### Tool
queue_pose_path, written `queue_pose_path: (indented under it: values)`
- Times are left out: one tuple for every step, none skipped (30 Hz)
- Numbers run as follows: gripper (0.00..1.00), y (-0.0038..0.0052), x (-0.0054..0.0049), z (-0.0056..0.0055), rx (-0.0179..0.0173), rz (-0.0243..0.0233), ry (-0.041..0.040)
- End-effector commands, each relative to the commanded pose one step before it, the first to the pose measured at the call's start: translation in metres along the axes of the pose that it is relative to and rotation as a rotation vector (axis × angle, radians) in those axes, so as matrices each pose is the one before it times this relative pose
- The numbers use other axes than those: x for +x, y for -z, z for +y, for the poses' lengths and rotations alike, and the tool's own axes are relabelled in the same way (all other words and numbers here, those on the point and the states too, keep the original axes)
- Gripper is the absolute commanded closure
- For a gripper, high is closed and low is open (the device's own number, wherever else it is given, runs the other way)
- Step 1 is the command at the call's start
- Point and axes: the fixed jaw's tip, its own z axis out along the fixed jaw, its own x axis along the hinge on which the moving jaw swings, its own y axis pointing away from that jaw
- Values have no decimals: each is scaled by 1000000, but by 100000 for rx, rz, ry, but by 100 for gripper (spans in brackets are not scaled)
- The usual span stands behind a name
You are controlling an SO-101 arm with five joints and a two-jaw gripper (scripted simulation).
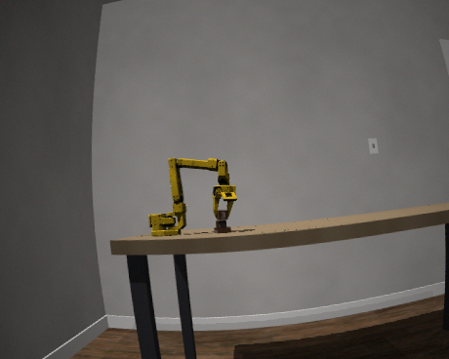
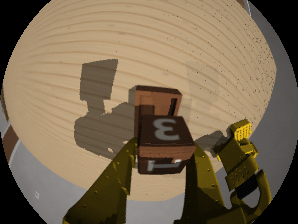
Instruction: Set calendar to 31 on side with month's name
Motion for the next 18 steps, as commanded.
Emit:
queue_pose_path:
  values:
    - [100, 21373, -2301, 4847, -6141, -2306, -1280]
    - [100, 1474, 114, -189, 0, 1, 19]
    - [100, 1147, 92, -159, 0, 0, 16]
    - [100, 832, 70, -122, 0, 0, 13]
    - [100, 546, 47, -78, 0, 0, 6]
    - [100, 298, 23, -50, 0, 0, 6]
    - [100, 121, 9, -17, 0, 0, 0]
    - [100, 18, 6, 1, 0, 0, 0]
    - [100, 0, 0, 0, 0, 0, 0]
    - [100, 0, 0, 0, 0, 0, 0]
    - [100, -4, -4, -2, 1, -2, 0]
    - [100, 0, 0, 0, 0, 0, 0]
    - [100, 0, 0, 0, 0, 0, 0]
    - [100, 0, 0, 0, 0, 0, 0]
    - [100, 0, 0, 0, 0, 0, 0]
    - [100, 0, 0, 0, 0, 0, 0]
    - [100, 0, 0, 0, 0, 0, 0]
    - [100, 0, 0, 0, 0, 0, 0]
